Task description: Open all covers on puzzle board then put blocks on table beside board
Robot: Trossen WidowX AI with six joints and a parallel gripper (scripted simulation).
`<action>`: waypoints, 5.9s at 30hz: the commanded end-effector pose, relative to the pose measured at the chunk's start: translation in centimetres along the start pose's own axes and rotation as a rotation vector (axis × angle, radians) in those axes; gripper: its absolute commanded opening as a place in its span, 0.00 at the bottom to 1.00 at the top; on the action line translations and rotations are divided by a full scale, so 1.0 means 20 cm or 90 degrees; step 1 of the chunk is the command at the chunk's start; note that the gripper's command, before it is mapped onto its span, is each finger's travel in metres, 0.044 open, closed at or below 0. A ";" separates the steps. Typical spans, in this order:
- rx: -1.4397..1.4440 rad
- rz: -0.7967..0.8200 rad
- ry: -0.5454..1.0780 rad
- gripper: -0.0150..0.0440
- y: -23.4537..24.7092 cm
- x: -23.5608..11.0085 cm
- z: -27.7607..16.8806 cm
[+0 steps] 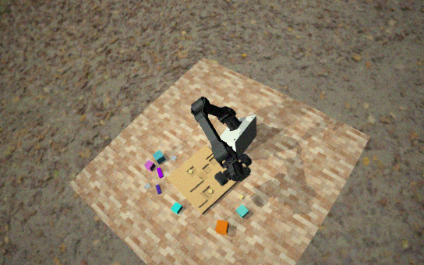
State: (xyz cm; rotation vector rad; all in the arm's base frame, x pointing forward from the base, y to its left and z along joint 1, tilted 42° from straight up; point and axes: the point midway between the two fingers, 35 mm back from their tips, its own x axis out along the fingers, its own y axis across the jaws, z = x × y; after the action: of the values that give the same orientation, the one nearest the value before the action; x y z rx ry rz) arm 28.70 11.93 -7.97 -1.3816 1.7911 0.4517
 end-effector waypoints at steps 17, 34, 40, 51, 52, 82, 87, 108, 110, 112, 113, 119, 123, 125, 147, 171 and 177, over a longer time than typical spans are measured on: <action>0.006 -0.001 0.006 0.39 0.22 0.05 0.28; 0.006 -0.001 0.006 0.39 0.21 0.18 0.29; 0.006 -0.002 0.006 0.39 0.21 0.23 0.29; 0.007 -0.002 0.006 0.39 0.21 0.32 0.29; 0.007 -0.002 0.006 0.39 0.21 0.32 0.29; 0.007 -0.003 0.008 0.39 0.22 0.57 0.27; 0.011 0.001 0.009 0.43 0.22 0.57 0.27; 0.015 0.004 0.000 1.00 0.22 0.47 0.28; 0.014 0.004 0.001 1.00 0.22 0.44 0.29; 0.013 0.003 0.002 1.00 0.22 0.40 0.29; 0.012 0.003 0.002 1.00 0.22 0.39 0.29; 0.010 0.001 0.004 1.00 0.22 0.29 0.28; 0.008 -0.001 0.006 1.00 0.22 0.23 0.28; 0.007 -0.001 0.006 1.00 0.22 0.20 0.28; 0.208 0.019 -0.013 0.25 -0.11 0.16 0.11; 0.563 -0.011 0.009 0.25 -0.60 0.18 -0.32; 0.572 -0.012 0.010 0.25 -0.61 0.18 -0.33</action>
State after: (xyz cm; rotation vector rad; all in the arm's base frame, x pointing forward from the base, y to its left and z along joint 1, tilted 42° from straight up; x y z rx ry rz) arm 37.06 0.88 -4.72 -0.7578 1.6704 -0.3453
